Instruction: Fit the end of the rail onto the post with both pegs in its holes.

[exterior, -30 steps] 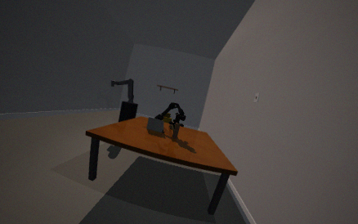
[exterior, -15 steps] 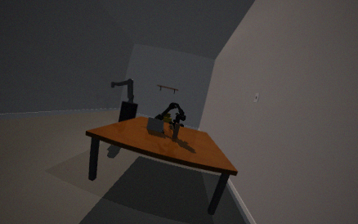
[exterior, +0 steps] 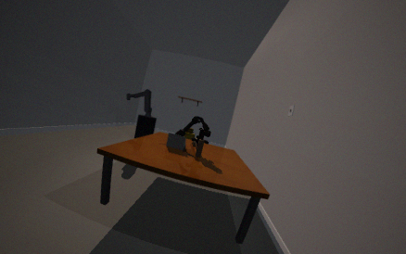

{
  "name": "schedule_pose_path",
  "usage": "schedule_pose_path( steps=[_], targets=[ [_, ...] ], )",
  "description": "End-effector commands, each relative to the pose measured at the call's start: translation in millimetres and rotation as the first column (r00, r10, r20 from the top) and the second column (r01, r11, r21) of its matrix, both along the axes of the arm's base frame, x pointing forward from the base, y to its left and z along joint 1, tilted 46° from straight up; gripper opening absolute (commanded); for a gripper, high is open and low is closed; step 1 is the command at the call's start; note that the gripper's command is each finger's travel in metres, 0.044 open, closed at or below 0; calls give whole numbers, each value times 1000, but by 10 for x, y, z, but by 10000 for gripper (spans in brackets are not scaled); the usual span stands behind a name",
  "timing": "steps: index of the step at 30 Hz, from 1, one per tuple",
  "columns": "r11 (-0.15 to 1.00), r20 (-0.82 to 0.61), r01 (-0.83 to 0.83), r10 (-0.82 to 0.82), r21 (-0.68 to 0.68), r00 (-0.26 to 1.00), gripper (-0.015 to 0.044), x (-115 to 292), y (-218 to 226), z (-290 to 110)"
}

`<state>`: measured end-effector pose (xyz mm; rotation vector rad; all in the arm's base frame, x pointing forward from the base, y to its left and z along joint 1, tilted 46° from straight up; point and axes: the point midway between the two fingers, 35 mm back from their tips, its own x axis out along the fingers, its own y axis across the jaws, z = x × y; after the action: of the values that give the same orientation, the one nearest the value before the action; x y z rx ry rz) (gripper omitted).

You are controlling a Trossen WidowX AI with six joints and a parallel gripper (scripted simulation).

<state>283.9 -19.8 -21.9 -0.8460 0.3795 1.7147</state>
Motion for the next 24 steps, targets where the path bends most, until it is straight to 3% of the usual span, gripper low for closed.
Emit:
schedule_pose_path(
  steps=[1,15,19,24],
  targets=[
    [1000,0,1,-1,0,1000,79,0,-1,1],
    [1000,0,1,-1,0,1000,440,0,-1,1],
    [1000,1,1,-1,-1,1000,440,-3,-3,24],
    [1000,7,4,-4,-5,1000,440,-76,-18,416]
  ],
)
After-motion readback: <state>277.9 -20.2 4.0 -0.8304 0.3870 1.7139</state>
